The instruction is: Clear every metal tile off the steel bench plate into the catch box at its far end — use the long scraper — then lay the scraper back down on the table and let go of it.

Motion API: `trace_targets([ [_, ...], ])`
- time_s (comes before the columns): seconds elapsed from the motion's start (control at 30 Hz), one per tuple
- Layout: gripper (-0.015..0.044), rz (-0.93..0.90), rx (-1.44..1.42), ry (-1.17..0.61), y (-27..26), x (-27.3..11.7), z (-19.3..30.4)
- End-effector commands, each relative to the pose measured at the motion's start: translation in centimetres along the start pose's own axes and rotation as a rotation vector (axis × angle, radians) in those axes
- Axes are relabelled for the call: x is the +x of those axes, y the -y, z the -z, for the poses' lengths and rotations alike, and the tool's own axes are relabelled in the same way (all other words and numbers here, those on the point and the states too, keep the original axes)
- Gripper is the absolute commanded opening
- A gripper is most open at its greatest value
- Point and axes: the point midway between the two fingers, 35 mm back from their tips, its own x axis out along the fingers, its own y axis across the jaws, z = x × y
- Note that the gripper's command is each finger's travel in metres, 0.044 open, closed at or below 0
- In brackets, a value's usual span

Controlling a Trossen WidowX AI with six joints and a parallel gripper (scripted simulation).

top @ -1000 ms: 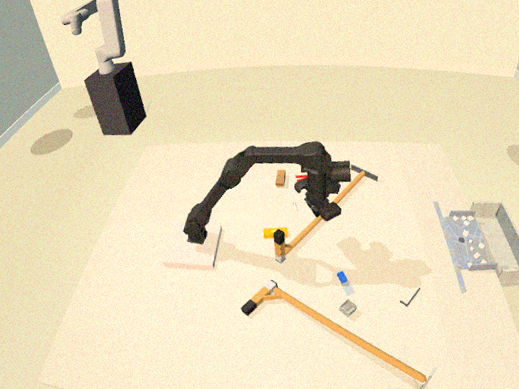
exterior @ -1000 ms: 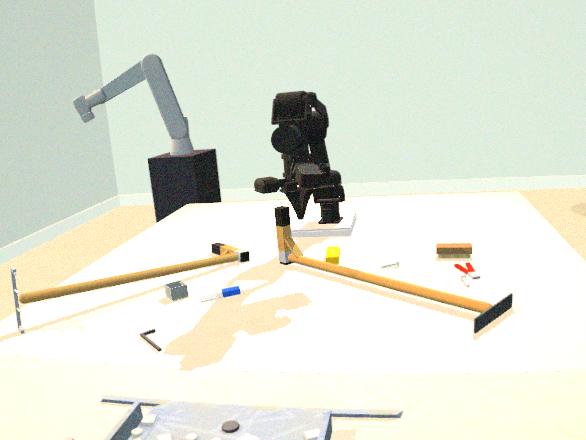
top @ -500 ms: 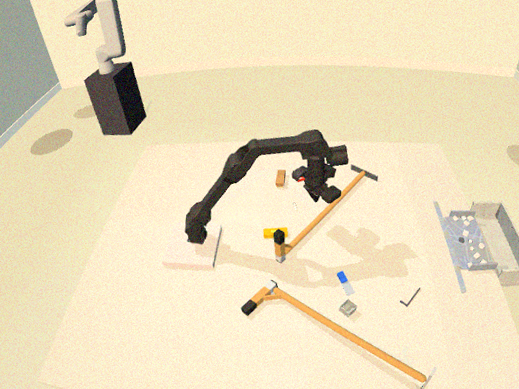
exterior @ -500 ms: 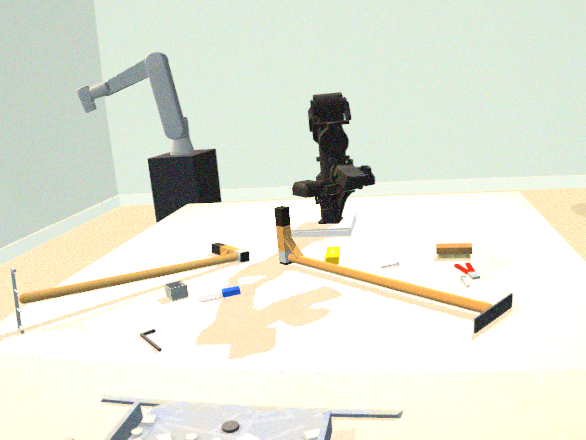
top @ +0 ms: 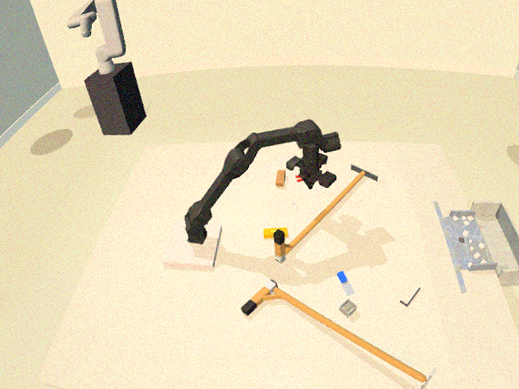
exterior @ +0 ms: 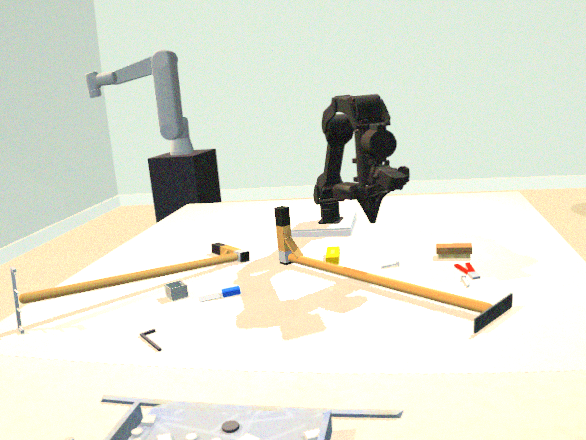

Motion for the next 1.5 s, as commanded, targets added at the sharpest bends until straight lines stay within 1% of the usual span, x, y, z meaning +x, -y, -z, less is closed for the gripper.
trace_targets([
  [0.0, 0.0, 0.0, -0.006, -0.005, -0.4, 0.3, -0.4],
  [1.47, 0.0, 0.0, -0.006, -0.005, -0.1, 8.7, -0.8],
])
